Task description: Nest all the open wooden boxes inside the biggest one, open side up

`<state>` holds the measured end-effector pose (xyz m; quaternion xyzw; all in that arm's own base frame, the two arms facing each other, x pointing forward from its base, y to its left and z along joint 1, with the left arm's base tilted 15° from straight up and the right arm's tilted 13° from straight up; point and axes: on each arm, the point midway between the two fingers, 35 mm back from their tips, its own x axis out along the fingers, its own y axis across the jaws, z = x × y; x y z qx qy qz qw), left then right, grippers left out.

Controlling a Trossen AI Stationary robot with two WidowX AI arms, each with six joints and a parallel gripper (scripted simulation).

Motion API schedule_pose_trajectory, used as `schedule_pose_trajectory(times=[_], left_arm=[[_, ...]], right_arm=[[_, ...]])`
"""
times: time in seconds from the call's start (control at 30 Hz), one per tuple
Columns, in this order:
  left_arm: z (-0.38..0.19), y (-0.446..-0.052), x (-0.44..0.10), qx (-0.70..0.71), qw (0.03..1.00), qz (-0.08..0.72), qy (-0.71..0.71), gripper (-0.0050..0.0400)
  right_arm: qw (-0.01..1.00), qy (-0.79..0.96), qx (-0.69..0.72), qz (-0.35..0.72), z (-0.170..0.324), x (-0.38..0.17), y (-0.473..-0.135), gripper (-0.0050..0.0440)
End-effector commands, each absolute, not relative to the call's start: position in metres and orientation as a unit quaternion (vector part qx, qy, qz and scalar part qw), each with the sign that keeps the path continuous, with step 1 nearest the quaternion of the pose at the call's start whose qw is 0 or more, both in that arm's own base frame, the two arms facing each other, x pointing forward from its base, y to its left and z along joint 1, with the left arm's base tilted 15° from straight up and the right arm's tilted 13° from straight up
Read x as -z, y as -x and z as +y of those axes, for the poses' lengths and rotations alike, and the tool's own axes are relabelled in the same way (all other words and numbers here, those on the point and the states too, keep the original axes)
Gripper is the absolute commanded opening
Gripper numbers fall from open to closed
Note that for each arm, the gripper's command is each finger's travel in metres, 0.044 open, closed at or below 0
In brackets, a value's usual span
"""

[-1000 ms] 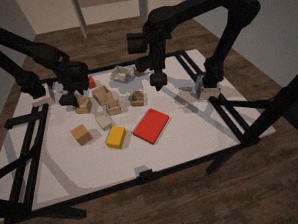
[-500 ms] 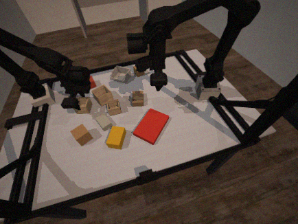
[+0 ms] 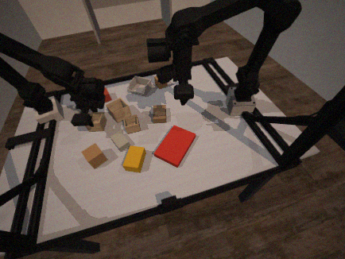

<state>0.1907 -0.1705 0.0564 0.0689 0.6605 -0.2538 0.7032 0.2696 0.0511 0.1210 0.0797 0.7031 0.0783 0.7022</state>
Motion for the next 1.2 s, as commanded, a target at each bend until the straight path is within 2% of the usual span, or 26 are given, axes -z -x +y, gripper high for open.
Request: schedule_pose_trajectory(times=[0.0, 0.07, 0.33, 0.7, 0.77, 0.8, 1.17], left_arm=[[-0.171, -0.191, -0.056, 0.253, 0.704, 0.660, -0.067, 0.0300], [-0.171, -0.191, -0.056, 0.253, 0.704, 0.660, -0.067, 0.0287], [-0.171, -0.191, -0.056, 0.253, 0.704, 0.660, -0.067, 0.0287], [-0.158, -0.192, -0.105, 0.253, 0.704, 0.660, -0.067, 0.0023], [-0.158, -0.192, -0.105, 0.253, 0.704, 0.660, -0.067, 0.0023], [-0.156, -0.192, -0.110, 0.253, 0.704, 0.660, -0.067, 0.0000], [-0.155, -0.191, -0.114, 0.253, 0.704, 0.660, -0.067, 0.0000]], right_arm=[[0.703, -0.077, -0.077, 0.703, 0.050, -0.121, -0.270, 0.0400], [0.703, -0.077, -0.077, 0.703, 0.050, -0.121, -0.270, 0.0400], [0.703, -0.077, -0.077, 0.703, 0.050, -0.121, -0.270, 0.0400], [0.703, -0.077, -0.077, 0.703, 0.050, -0.121, -0.270, 0.0400], [0.703, -0.077, -0.077, 0.703, 0.050, -0.121, -0.270, 0.0400], [0.703, -0.077, -0.077, 0.703, 0.050, -0.121, -0.270, 0.0400], [0.703, -0.077, -0.077, 0.703, 0.050, -0.121, -0.270, 0.0400]])
